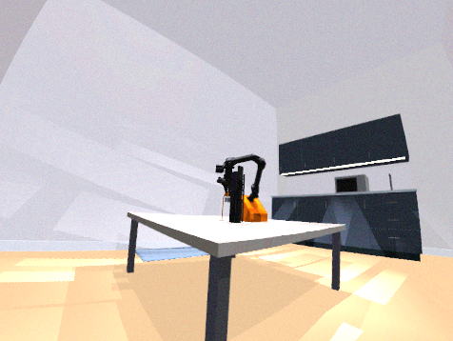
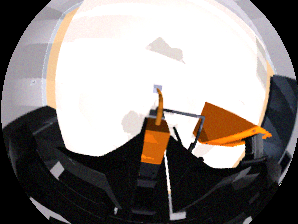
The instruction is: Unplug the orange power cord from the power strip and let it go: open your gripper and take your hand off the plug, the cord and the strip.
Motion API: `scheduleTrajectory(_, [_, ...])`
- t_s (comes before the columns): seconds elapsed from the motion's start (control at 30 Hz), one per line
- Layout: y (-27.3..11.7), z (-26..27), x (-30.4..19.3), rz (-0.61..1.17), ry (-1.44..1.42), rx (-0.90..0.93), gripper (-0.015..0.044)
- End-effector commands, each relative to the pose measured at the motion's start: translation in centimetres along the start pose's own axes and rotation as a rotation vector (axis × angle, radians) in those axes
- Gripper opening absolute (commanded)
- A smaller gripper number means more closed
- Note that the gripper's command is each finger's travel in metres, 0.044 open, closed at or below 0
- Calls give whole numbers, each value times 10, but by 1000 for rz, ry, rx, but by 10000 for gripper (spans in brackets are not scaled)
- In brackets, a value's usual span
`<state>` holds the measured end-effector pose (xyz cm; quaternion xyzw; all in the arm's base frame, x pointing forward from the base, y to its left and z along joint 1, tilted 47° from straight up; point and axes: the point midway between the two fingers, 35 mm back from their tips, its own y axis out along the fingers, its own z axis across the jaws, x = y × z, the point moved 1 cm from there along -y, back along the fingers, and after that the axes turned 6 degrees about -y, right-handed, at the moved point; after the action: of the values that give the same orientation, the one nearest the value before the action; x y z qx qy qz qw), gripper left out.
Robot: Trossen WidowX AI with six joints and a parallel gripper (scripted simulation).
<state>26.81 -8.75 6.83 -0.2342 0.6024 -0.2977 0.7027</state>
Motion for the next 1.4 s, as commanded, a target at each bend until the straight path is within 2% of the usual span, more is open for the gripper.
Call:
scheduleTrajectory(0.0, [0,0,0,0,-1,0,28])
scheduleTrajectory(0.17, [0,0,0,0,-1,0,0])
scheduleTrajectory(1.37, [-7,-5,55,-4,4,2,0])
